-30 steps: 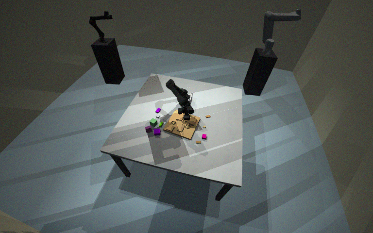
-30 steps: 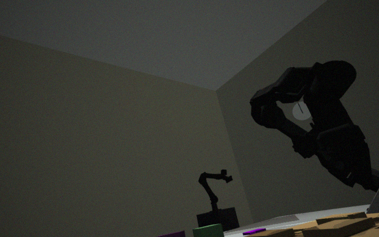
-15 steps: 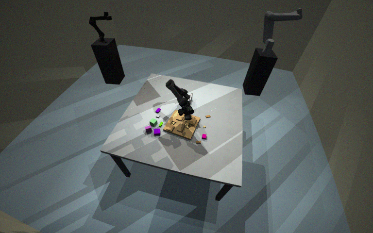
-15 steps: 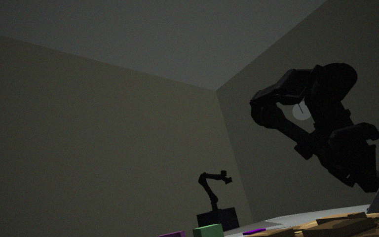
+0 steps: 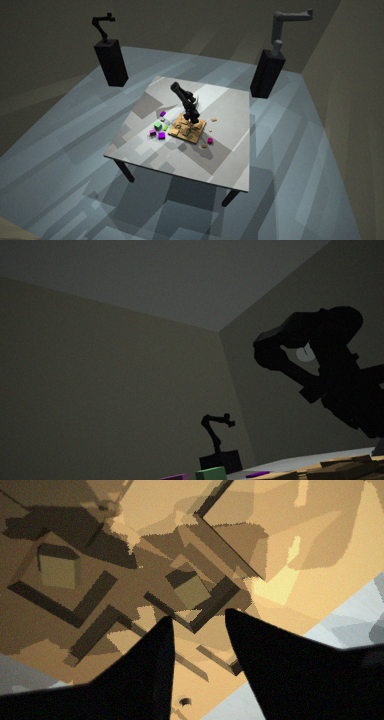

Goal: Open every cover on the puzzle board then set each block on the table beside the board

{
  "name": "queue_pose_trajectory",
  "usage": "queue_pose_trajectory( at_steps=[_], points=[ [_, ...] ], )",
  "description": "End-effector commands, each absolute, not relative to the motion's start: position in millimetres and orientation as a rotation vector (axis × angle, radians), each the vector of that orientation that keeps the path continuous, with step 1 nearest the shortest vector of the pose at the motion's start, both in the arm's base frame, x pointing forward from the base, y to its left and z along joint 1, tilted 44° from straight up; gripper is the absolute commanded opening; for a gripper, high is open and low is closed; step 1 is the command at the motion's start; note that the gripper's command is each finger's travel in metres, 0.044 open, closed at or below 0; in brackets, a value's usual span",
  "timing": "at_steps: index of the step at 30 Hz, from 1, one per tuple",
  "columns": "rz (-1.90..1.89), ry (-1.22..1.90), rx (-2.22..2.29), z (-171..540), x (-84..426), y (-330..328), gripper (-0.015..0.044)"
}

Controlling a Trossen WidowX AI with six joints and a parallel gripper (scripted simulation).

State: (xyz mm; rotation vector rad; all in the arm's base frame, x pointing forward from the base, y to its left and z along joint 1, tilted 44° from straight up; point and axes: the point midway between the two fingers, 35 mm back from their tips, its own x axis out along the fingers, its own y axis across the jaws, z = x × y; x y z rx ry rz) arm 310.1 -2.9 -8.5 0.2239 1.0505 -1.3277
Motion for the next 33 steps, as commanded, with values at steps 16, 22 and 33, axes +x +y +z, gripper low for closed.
queue_pose_trajectory(
  at_steps=[16, 22, 33],
  points=[
    [-1.17, 1.213, 0.015, -12.8, 309.9, -8.2, 0.0144],
    [-1.118, 1.262, -0.049, -14.2, 309.7, -9.7, 0.0144],
    [-1.041, 1.328, -0.139, -16.2, 309.3, -11.6, 0.0144]
  ],
)
